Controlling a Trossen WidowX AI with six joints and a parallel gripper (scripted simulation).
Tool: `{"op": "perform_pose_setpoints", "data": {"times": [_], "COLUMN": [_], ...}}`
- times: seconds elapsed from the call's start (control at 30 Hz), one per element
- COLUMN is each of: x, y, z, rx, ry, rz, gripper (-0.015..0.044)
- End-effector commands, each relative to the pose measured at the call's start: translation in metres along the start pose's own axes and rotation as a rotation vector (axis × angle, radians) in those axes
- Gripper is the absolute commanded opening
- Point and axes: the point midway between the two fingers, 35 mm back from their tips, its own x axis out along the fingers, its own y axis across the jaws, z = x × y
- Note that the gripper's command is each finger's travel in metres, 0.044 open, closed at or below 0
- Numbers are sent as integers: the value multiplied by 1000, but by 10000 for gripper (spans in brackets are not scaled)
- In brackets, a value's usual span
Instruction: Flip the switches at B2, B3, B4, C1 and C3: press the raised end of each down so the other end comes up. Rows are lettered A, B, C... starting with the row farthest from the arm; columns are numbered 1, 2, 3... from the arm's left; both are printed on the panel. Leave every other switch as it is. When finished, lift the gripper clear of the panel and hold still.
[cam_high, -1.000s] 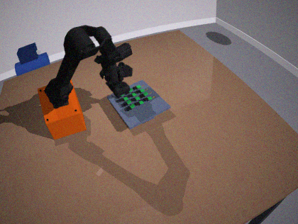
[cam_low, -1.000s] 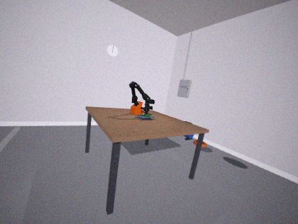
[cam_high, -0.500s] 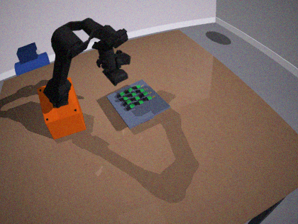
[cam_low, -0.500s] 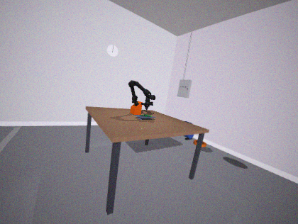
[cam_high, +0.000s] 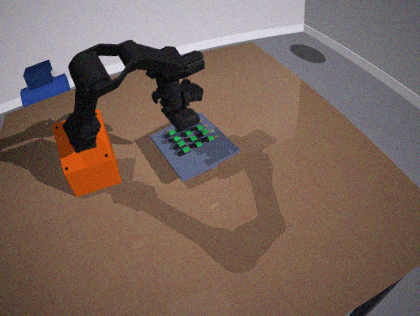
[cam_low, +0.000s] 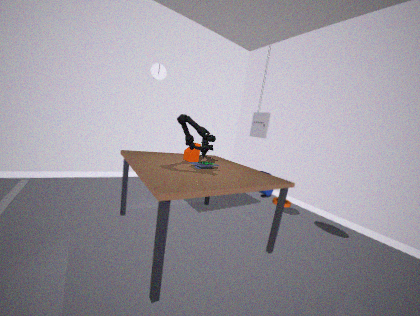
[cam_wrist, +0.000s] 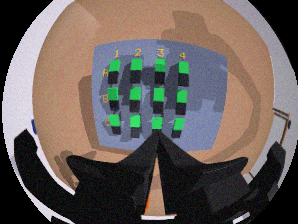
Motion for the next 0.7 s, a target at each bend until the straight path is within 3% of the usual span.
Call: {"op": "perform_pose_setpoints", "data": {"times": [0.0, 0.67], "x": [18, 36], "y": [-2, -2], "z": [-5, -5], "rx": [-12, -12], "ry": [26, 26], "rz": [-8, -8], "gripper": [0, 0]}}
